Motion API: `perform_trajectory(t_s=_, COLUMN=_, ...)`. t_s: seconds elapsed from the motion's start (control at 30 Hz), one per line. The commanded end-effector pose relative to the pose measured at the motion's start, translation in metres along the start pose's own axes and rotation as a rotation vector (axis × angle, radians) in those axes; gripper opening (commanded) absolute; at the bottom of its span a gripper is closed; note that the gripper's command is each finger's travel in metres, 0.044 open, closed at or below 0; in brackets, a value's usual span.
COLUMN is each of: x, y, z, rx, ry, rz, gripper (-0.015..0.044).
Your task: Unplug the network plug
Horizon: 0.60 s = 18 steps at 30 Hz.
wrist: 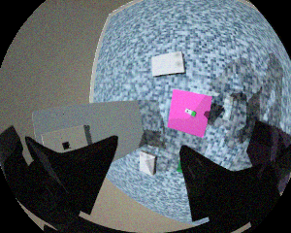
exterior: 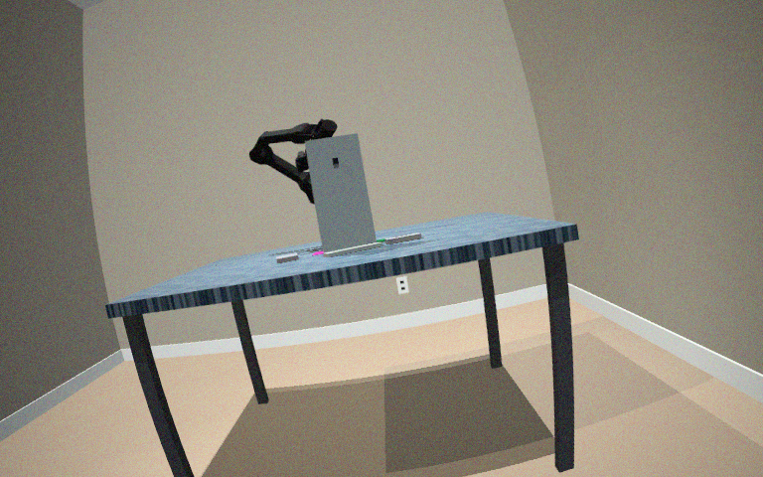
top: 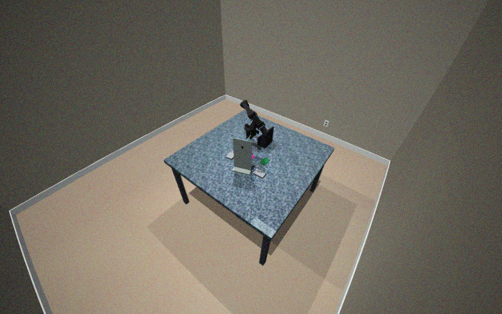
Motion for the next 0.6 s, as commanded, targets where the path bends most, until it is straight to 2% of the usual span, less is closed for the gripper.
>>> perform_trajectory(t_s=0.0, x=0.0014, y=-0.0006, z=0.0013, rx=-0.003, ry=-0.005, rz=-0.006, gripper=0.0392)
perform_trajectory(t_s=0.07, x=0.0014, y=-0.0006, z=0.0013, rx=-0.003, ry=-0.005, rz=-0.006, gripper=0.044)
perform_trajectory(t_s=0.57, x=0.0014, y=-0.0006, z=0.0013, rx=-0.003, ry=-0.005, rz=-0.006, gripper=0.044)
Point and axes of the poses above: the point midway between the two fingers, 35 mm back from their tips, its own z axis back along the fingers, its own x axis across the jaws, y = z × x, the point moved 5 cm from there along z, back along the fingers, and after that the axes turned 9 degrees about z, right-handed, at the moved point
